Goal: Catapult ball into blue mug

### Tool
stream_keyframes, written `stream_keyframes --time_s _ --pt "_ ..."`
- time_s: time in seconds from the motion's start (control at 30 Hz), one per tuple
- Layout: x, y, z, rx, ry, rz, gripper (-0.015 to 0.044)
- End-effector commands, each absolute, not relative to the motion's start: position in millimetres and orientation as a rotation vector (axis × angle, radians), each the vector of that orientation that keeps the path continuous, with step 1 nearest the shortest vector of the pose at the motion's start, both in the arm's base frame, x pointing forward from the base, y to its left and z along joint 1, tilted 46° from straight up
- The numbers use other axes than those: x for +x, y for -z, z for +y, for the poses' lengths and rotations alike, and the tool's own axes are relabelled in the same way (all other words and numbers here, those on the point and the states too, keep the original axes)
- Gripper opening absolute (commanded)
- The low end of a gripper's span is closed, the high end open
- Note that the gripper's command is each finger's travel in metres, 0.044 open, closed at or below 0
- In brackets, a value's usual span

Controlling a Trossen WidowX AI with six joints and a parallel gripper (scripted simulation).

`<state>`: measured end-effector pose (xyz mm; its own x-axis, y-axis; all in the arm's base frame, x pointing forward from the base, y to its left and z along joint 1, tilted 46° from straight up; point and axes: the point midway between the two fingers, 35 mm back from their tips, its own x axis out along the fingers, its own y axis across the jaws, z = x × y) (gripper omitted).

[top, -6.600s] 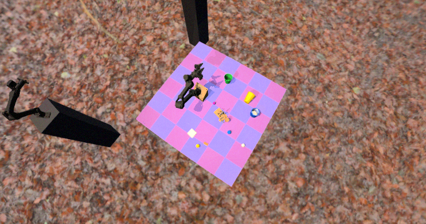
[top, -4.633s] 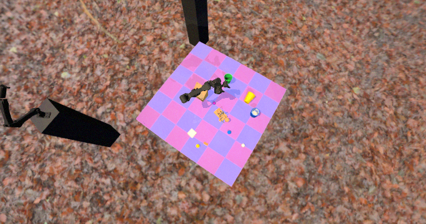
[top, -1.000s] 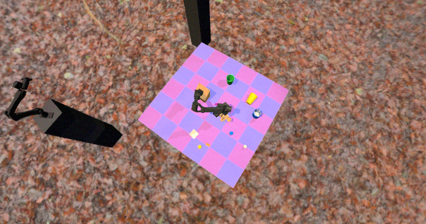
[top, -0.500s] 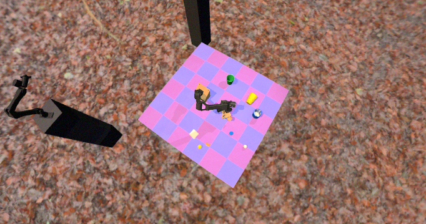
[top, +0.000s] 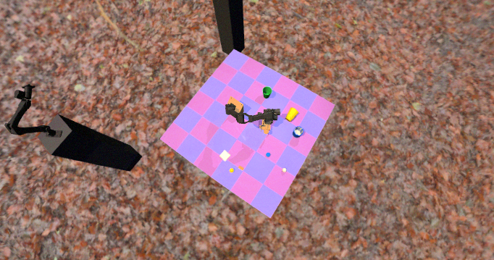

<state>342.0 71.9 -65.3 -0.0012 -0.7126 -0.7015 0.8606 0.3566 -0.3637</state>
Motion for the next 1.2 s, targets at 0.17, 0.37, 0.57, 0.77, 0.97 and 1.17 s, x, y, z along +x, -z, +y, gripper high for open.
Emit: stream_keyframes --time_s 0.17,0.37,0.57,0.77,0.97,1.17 --pt "349 75 90 0.262 1.272 0.905 0.0000" --pt "349 77 88 0.262 1.272 0.905 0.0000" --pt "350 84 81 0.262 1.272 0.905 0.0000" --pt "351 91 75 0.262 1.272 0.905 0.0000" --pt "351 98 68 0.262 1.272 0.904 0.0000" --pt "352 105 61 0.262 1.273 0.903 0.0000"
